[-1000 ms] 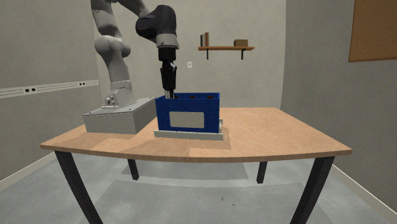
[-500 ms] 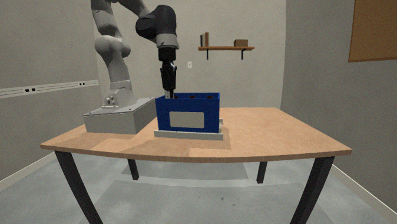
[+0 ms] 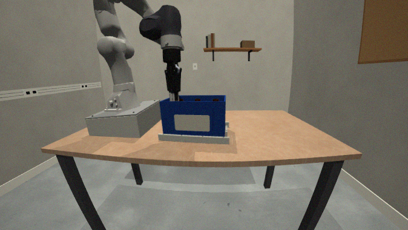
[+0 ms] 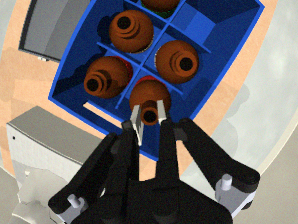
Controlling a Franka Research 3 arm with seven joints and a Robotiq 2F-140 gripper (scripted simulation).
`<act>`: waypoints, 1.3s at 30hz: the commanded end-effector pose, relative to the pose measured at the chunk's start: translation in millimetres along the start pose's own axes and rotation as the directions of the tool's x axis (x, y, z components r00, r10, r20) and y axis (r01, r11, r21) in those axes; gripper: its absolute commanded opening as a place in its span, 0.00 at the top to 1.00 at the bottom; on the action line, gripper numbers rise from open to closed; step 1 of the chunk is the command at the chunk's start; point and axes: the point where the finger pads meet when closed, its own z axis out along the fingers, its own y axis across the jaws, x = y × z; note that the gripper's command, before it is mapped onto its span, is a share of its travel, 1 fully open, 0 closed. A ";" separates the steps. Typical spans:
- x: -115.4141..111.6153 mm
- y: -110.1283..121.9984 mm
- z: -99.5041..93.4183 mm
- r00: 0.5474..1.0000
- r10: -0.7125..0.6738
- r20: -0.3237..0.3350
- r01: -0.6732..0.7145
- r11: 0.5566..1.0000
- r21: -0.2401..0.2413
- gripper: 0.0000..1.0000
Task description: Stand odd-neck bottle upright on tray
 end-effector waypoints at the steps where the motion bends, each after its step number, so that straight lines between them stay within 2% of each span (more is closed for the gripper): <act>1: 0.2 -0.6 0.7 1.000 -0.002 -0.001 0.002 1.000 0.001 0.90; 24: 0.2 -0.7 -0.9 1.000 -0.002 -0.001 0.002 1.000 0.001 0.90; 39: 0.0 -1.5 -12.8 1.000 -0.002 -0.001 0.002 1.000 0.001 0.90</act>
